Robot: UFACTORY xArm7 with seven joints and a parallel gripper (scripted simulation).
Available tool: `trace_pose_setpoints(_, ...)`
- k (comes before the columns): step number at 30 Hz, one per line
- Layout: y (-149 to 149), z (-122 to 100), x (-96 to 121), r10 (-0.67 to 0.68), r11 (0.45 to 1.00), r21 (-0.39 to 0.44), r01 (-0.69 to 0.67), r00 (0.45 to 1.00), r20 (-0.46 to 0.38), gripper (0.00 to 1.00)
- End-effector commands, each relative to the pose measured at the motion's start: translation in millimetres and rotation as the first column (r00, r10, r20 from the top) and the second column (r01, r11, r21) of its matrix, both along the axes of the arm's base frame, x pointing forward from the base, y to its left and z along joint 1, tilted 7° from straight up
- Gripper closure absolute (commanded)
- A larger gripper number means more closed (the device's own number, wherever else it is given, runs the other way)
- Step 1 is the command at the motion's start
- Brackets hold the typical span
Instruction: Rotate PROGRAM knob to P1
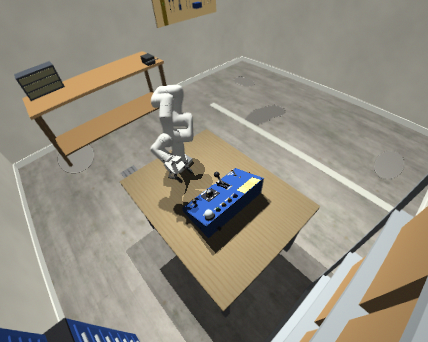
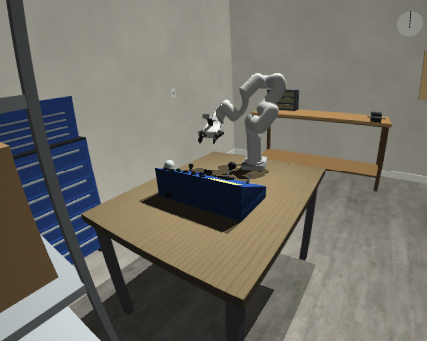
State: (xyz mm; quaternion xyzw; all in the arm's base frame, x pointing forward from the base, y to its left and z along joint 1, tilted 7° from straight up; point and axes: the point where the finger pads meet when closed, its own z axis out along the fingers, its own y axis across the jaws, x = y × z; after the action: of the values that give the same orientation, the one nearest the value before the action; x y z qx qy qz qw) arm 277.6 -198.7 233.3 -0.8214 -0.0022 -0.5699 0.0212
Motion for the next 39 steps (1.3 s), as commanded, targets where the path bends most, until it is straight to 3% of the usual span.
trace_pose_setpoints(1,-0.3,1.6,0.7,0.002,1.0,0.0,-0.002,1.0,-0.005,0.0)
trace_pose_setpoints(9,11.8,6.0,14.3,0.038,0.998,0.05,-0.03,0.985,-0.167,0.0)
trace_pose_setpoints(12,11.8,6.0,14.3,0.038,0.998,0.05,-0.03,0.985,-0.167,0.0)
trace_pose_setpoints(14,18.6,7.8,21.6,0.042,0.997,0.069,-0.026,0.966,-0.254,0.0)
trace_pose_setpoints(16,18.6,7.8,21.6,0.042,0.997,0.069,-0.026,0.966,-0.254,0.0)
trace_pose_setpoints(21,31.0,10.1,34.2,0.026,0.997,0.08,0.006,0.919,-0.393,0.0)
trace_pose_setpoints(23,31.0,10.1,34.2,0.026,0.997,0.08,0.006,0.919,-0.393,0.0)
trace_pose_setpoints(26,40.0,11.1,42.9,-0.001,0.997,0.072,0.04,0.879,-0.477,0.0)
trace_pose_setpoints(29,40.0,11.1,42.9,-0.001,0.997,0.072,0.04,0.879,-0.477,0.0)
trace_pose_setpoints(31,49.0,11.7,51.2,-0.036,0.996,0.054,0.077,0.838,-0.544,0.0)
trace_pose_setpoints(39,63.2,11.9,63.7,-0.101,0.991,0.009,0.136,0.775,-0.624,0.0)
